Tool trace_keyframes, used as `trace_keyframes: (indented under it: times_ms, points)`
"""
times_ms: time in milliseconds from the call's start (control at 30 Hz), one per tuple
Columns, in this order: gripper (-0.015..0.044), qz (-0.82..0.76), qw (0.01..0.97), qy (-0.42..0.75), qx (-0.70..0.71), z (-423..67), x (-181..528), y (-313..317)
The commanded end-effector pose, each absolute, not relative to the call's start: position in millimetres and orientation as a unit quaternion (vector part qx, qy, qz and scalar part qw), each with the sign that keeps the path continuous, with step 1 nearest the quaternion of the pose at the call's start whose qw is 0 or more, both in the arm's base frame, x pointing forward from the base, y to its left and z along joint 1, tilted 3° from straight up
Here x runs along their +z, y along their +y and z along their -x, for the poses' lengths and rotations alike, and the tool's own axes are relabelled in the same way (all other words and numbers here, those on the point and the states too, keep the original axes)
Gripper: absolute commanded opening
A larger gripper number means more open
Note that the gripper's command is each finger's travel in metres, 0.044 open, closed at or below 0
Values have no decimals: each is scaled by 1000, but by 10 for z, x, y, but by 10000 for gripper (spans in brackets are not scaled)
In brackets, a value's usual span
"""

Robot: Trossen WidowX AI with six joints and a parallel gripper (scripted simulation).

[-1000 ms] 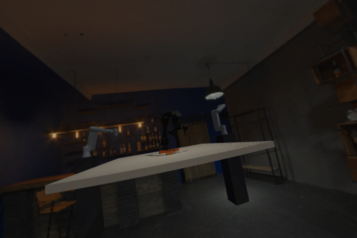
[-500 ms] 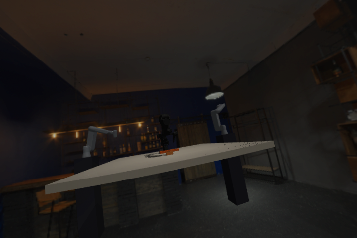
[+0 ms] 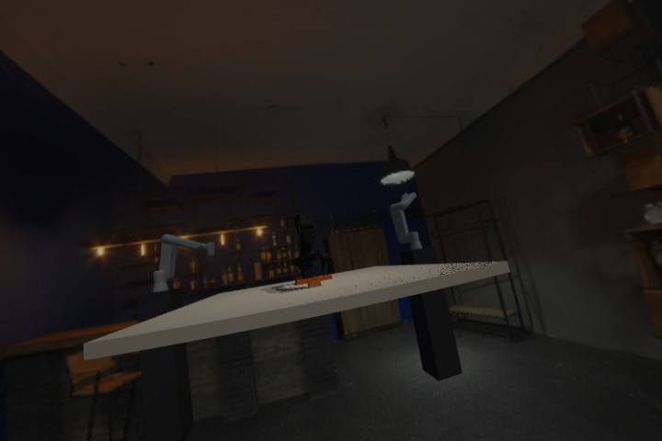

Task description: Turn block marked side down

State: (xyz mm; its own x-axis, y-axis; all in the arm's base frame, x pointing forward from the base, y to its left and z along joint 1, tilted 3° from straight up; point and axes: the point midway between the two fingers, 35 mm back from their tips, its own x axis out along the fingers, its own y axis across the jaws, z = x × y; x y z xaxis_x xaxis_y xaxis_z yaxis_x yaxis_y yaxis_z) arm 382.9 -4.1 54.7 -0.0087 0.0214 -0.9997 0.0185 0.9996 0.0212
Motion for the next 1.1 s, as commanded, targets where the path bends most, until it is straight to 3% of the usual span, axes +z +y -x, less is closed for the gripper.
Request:
trace_keyframes:
  times_ms: [0,667,867,1067]
  points:
    - [440,-11,704,710,1,-3828,493,-52]
    - [440,-11,704,710,1,-3823,190,-47]
    - [282,-11,704,710,1,-3823,190,-47]
    - [242,-11,704,710,1,-3823,190,-47]
